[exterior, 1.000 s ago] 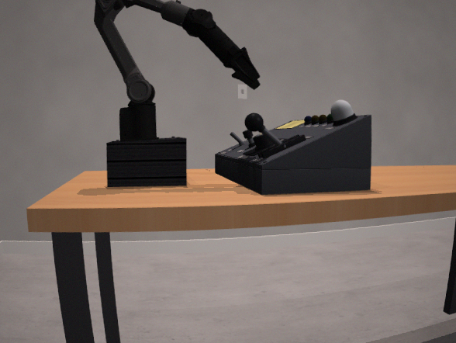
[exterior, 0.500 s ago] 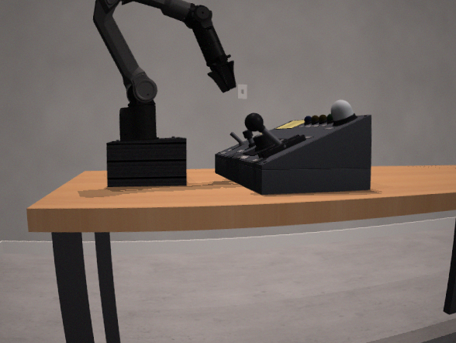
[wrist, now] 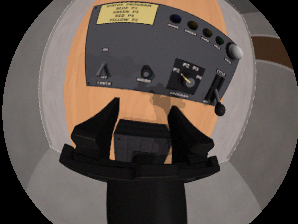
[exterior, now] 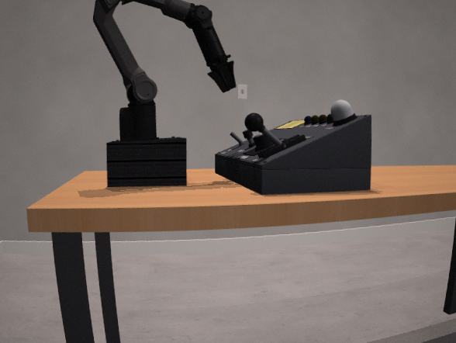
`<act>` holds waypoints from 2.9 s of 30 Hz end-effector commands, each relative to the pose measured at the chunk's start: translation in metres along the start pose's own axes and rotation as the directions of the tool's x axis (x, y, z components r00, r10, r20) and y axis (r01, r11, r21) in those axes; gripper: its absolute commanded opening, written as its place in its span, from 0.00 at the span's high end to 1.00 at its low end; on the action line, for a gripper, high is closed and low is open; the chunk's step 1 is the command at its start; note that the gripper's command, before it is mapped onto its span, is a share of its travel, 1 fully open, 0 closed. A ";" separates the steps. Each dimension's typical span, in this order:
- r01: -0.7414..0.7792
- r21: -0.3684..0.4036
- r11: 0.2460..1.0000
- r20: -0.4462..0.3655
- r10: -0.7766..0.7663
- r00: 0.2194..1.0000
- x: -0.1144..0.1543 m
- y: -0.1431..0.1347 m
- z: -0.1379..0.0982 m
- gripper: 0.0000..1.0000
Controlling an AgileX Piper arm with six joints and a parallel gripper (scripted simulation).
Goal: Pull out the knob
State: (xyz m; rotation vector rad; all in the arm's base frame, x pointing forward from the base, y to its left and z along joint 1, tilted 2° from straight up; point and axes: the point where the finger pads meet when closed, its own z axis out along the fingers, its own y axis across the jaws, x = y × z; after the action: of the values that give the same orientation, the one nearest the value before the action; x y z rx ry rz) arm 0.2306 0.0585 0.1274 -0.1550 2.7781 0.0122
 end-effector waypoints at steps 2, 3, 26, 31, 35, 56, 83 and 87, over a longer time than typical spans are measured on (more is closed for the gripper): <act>0.000 -0.001 1.000 0.002 0.000 1.000 0.000 0.000 0.000 0.06; 0.000 -0.001 1.000 0.002 0.000 1.000 0.000 0.000 0.000 0.06; 0.000 -0.001 1.000 0.002 0.000 1.000 0.000 0.000 0.000 0.06; 0.000 -0.001 1.000 0.002 0.000 1.000 0.000 0.000 0.000 0.06; 0.000 -0.001 1.000 0.002 0.000 1.000 0.000 0.000 0.000 0.06; 0.000 -0.001 1.000 0.002 0.000 1.000 0.000 0.000 0.000 0.06; 0.000 -0.001 1.000 0.002 0.000 1.000 -0.001 0.000 0.025 0.06; 0.000 -0.001 1.000 0.002 0.000 1.000 -0.001 0.000 0.036 0.06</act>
State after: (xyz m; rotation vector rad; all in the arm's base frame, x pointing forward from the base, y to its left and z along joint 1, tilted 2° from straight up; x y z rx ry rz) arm 0.2436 0.0597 0.0931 -0.1554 2.7779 0.0135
